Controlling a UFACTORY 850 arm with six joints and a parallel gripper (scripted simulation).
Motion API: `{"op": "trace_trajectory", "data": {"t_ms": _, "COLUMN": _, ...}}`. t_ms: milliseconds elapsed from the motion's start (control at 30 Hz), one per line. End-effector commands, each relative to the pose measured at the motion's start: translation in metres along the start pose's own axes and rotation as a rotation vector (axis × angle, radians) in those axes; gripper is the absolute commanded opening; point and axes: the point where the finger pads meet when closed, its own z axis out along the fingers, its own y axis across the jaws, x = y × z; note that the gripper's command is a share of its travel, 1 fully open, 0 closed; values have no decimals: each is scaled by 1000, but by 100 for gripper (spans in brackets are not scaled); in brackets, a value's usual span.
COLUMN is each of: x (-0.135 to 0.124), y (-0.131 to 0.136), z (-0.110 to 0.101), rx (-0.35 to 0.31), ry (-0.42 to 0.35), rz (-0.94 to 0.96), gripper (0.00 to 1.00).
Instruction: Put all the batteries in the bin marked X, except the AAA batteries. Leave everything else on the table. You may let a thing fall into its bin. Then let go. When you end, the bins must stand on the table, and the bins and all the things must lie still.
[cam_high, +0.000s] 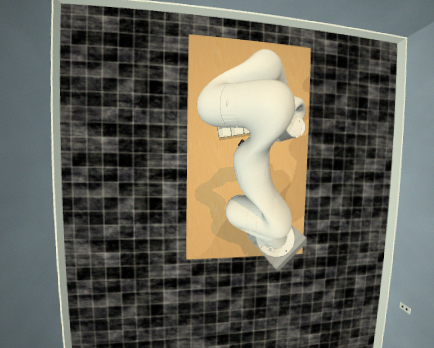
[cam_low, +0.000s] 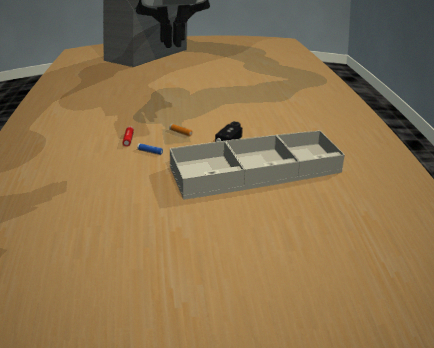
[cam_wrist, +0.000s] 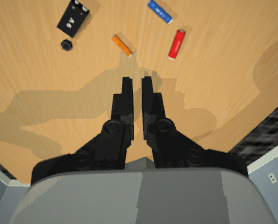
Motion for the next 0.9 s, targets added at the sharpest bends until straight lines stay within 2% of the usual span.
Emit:
{"op": "trace_trajectory", "data": {"t_ms": 0, "x": 29, "y": -6, "z": 32, "rx": -5, "ry": 7, "rz": -73, "gripper": 7}}
{"op": "trace_trajectory", "data": {"t_ms": 200, "x": 62, "y": -15, "z": 68, "rx": -5, "ry": 7, "rz": -73, "gripper": 7}}
{"op": "trace_trajectory", "data": {"t_ms": 267, "x": 62, "y": -15, "z": 68, "rx": -5, "ry": 7, "rz": -73, "gripper": 7}}
{"op": "trace_trajectory", "data": {"t_ms": 533, "x": 105, "y": -27, "z": 115, "rx": -5, "ry": 7, "rz": -73, "gripper": 7}}
{"op": "trace_trajectory", "data": {"t_ms": 867, "x": 105, "y": -27, "z": 118, "rx": -5, "ry": 7, "rz": -73, "gripper": 7}}
